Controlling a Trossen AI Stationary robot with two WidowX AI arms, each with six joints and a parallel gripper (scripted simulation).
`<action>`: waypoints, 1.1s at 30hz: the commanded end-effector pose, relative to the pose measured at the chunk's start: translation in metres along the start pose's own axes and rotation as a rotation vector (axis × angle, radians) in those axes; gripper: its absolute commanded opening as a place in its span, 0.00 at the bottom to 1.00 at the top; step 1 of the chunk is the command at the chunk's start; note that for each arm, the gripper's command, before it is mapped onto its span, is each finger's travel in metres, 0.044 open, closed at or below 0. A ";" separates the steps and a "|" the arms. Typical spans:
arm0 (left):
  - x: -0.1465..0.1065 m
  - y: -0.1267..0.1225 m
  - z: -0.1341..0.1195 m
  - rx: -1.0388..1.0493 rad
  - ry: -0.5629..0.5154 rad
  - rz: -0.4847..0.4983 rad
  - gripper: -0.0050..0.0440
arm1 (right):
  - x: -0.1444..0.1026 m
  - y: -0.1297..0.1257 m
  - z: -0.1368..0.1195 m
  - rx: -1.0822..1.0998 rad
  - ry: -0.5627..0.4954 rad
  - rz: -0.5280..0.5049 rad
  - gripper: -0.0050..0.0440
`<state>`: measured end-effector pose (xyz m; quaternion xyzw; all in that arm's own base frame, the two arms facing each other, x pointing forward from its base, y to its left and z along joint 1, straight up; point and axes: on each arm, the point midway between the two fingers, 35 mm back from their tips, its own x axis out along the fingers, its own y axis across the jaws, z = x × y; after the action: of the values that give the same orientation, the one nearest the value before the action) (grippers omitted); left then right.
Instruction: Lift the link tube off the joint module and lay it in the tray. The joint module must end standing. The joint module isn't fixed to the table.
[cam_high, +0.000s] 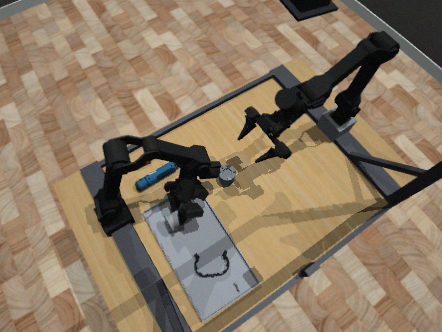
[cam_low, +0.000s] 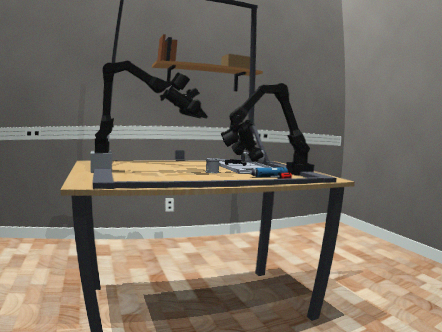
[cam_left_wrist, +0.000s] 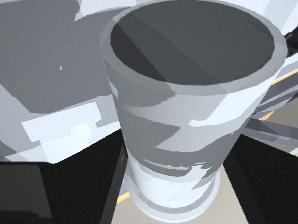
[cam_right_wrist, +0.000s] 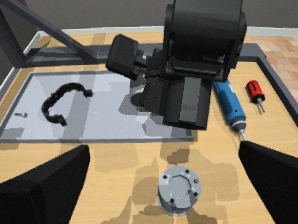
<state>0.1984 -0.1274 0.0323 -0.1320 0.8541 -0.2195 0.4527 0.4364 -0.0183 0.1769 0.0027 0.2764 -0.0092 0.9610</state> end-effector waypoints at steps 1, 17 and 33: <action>-0.001 -0.003 0.005 0.010 -0.019 -0.006 0.53 | -0.005 0.000 0.011 0.000 -0.029 -0.002 1.00; 0.012 0.006 0.010 0.002 -0.008 -0.008 0.53 | -0.005 0.000 0.011 0.000 -0.029 -0.002 1.00; 0.016 0.010 0.014 0.006 -0.012 -0.004 0.53 | -0.005 0.000 0.011 0.000 -0.029 -0.002 1.00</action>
<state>0.1998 -0.1286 0.0088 -0.1311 0.8526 -0.2208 0.4551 0.4364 -0.0183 0.1769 0.0027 0.2764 -0.0092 0.9610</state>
